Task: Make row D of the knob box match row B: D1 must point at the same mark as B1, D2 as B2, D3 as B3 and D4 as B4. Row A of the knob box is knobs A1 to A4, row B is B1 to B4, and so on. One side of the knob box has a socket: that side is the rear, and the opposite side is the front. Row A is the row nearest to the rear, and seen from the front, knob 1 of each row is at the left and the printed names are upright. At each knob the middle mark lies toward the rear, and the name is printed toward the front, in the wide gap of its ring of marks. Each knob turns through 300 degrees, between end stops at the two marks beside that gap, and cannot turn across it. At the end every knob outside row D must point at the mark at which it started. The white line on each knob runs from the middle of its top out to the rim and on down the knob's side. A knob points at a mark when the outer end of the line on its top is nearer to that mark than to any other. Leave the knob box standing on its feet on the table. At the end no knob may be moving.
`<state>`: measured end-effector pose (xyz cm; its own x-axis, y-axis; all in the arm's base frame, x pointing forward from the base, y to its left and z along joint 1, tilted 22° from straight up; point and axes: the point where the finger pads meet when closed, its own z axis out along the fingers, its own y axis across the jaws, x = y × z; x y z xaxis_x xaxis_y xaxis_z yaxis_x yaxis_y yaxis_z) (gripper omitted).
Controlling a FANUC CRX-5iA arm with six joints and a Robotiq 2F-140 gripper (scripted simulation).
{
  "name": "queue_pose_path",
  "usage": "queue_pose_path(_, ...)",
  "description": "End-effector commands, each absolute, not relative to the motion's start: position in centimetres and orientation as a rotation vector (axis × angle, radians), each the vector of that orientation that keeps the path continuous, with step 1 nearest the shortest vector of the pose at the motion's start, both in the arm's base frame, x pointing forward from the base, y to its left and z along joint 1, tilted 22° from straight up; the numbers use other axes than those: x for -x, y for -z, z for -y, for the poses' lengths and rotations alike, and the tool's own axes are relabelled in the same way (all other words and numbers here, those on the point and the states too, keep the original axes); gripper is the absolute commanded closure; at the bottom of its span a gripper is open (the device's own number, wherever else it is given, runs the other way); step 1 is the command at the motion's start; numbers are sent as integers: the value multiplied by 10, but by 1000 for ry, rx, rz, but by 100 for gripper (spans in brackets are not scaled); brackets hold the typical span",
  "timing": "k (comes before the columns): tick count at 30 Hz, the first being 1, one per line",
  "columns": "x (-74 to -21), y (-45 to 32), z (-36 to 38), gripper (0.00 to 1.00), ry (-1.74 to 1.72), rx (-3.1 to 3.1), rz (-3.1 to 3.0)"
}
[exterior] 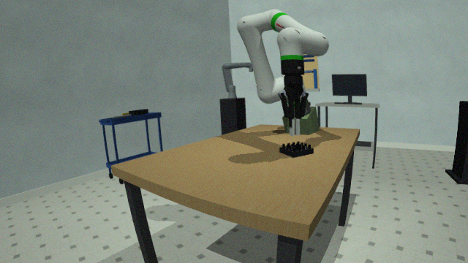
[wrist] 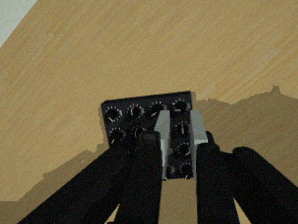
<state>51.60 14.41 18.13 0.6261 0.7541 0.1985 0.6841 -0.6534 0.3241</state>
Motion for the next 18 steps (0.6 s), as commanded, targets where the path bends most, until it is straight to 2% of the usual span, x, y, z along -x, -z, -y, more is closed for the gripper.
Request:
queue_pose_path(1,-516,-182,-144,88,-458,-2610,-1240)
queue_pose_path(18,-516,-182,-144,88,-456,-2604,-1250)
